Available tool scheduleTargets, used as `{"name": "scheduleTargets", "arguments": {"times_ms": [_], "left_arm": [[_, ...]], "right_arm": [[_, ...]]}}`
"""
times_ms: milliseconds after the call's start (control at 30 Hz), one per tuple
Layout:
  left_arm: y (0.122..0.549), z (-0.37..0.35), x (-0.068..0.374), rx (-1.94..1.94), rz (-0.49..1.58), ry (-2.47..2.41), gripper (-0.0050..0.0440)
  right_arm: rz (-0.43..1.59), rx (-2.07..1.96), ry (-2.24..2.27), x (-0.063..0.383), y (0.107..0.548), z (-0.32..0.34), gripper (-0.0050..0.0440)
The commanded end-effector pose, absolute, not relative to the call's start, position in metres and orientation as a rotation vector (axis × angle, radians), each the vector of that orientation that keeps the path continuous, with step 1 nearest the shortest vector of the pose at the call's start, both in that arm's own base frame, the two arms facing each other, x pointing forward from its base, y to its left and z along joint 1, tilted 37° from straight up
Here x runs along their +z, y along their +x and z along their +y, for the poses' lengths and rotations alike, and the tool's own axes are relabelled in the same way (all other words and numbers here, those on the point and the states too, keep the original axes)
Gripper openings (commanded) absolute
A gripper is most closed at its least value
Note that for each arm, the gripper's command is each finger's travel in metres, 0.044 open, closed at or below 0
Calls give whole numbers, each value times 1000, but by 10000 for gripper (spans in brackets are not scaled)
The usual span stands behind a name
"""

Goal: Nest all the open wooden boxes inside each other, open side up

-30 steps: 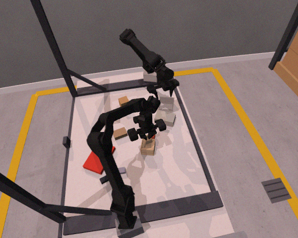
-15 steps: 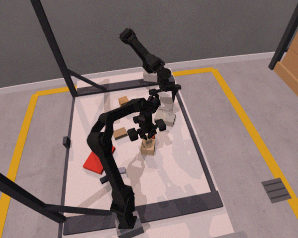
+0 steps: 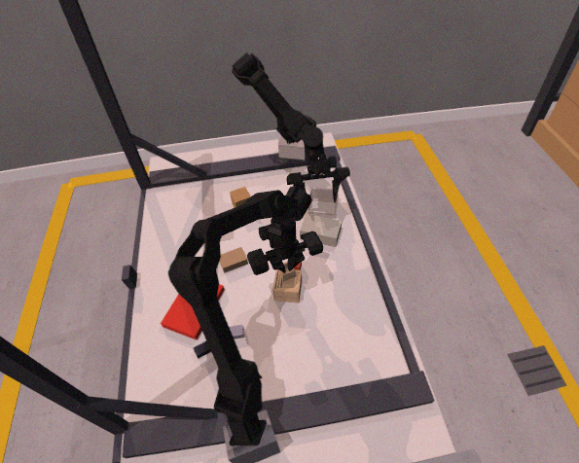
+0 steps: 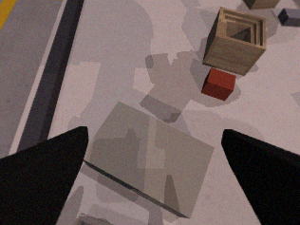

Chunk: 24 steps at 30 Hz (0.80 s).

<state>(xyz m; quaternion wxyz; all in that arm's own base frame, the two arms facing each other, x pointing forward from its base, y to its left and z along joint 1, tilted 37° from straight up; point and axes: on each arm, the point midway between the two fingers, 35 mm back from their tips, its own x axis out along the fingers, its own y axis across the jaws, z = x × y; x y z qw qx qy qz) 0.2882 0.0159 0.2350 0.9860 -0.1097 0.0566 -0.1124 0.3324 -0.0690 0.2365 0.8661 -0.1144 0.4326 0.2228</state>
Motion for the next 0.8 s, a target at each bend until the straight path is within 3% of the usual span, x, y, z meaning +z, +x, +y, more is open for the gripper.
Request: {"name": "scheduleTargets", "arguments": {"times_ms": [0, 767], "left_arm": [[285, 12, 245, -244, 26, -209, 400], [236, -19, 264, -403, -367, -175, 400]], "right_arm": [[882, 454, -257, 248, 333, -69, 132], [882, 454, -257, 248, 333, -69, 132]]}}
